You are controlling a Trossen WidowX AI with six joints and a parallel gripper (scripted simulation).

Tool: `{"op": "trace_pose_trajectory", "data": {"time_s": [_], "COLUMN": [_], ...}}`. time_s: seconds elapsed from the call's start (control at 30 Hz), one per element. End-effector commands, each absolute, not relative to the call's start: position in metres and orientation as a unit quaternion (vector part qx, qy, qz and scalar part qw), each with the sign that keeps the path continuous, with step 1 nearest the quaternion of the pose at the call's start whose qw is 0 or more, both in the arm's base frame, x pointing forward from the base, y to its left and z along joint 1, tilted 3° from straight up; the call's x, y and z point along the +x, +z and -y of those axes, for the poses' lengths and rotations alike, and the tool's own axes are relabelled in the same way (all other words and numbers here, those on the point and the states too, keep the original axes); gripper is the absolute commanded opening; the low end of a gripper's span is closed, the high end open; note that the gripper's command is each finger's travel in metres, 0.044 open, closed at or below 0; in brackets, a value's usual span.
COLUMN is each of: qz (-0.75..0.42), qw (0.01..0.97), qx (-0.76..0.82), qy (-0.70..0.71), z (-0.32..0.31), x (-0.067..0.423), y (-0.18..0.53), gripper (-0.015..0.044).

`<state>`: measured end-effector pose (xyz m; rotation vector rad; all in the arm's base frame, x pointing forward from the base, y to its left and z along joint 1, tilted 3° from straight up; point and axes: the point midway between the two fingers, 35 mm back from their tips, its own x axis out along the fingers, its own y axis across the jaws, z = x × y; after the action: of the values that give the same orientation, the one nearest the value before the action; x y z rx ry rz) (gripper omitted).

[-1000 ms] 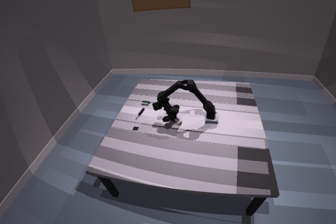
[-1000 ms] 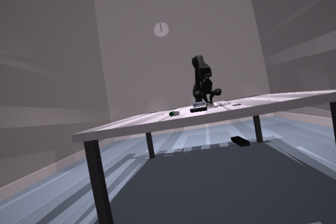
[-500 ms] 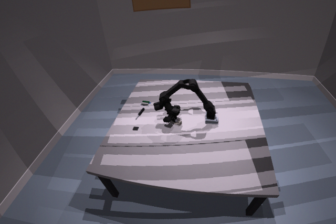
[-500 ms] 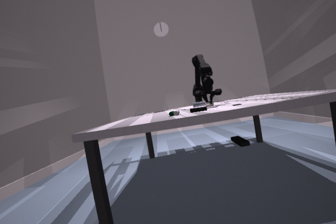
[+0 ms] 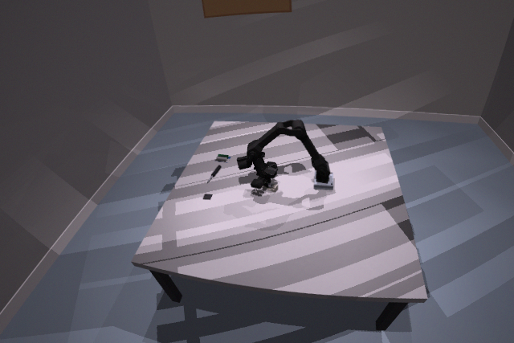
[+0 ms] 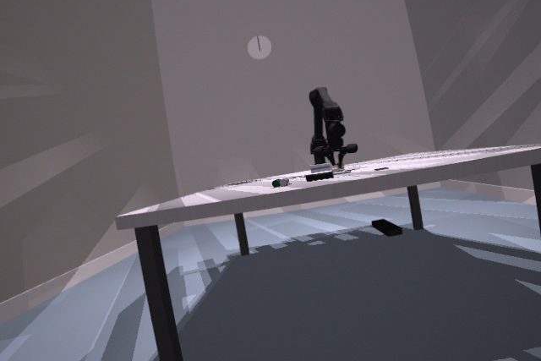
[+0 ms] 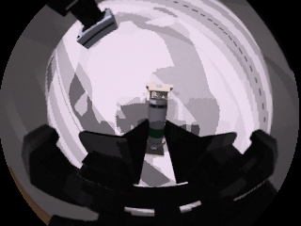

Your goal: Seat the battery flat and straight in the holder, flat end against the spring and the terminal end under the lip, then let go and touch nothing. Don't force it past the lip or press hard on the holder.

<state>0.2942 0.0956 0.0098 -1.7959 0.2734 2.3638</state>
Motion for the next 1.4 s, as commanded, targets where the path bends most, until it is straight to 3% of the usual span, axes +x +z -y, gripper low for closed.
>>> {"op": "trace_pose_trajectory", "data": {"time_s": [0.0, 1.37], "qz": [-0.097, -0.115], "qw": [0.08, 0.08], "qx": [-0.618, -0.684], "qy": [0.776, 0.716], "z": [-0.0944, -0.0954], "x": [0.298, 0.2946], "y": [0.0073, 0.0053], "gripper": [0.0073, 0.0073]}}
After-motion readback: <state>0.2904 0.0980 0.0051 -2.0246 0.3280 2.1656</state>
